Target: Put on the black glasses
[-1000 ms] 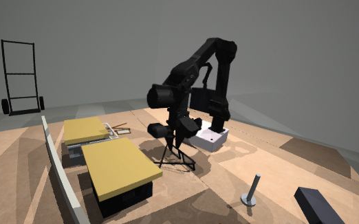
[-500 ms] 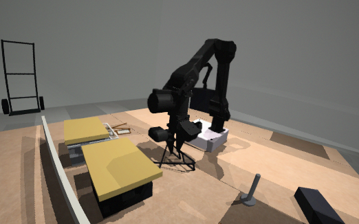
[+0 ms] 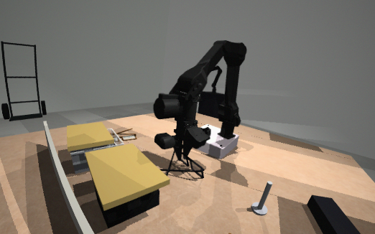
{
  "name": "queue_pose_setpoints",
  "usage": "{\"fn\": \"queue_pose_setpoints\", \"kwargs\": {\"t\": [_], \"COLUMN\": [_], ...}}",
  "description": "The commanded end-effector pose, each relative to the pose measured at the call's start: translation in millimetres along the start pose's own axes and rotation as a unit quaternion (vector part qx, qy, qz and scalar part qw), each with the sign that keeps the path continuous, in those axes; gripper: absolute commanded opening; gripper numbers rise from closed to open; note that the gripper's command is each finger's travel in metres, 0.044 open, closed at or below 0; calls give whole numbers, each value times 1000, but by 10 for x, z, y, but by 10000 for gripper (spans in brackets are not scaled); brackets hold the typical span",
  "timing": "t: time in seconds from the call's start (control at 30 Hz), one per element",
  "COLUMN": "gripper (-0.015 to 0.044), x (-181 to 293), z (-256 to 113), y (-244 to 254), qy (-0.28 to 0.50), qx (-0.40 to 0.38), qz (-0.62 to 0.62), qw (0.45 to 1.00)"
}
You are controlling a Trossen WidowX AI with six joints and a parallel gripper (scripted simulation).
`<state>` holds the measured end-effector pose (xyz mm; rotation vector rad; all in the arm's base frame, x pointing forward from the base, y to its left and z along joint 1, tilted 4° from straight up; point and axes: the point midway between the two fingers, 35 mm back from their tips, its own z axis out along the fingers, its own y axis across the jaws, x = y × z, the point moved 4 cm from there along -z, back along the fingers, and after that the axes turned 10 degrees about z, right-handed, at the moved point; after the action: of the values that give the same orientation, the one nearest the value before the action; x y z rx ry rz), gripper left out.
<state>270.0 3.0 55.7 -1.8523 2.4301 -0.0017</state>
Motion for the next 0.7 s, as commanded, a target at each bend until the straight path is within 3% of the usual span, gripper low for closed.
{"fn": "queue_pose_setpoints", "kwargs": {"t": [0.0,0.33,0.67], "gripper": [67,0,0], "x": [0,0,-6], "z": [-1,-1,-144], "y": [2,2,-23], "qy": [0,0,0], "qx": [0,0,0], "qz": [0,0,0], "qw": [1000,1000,1000]}}
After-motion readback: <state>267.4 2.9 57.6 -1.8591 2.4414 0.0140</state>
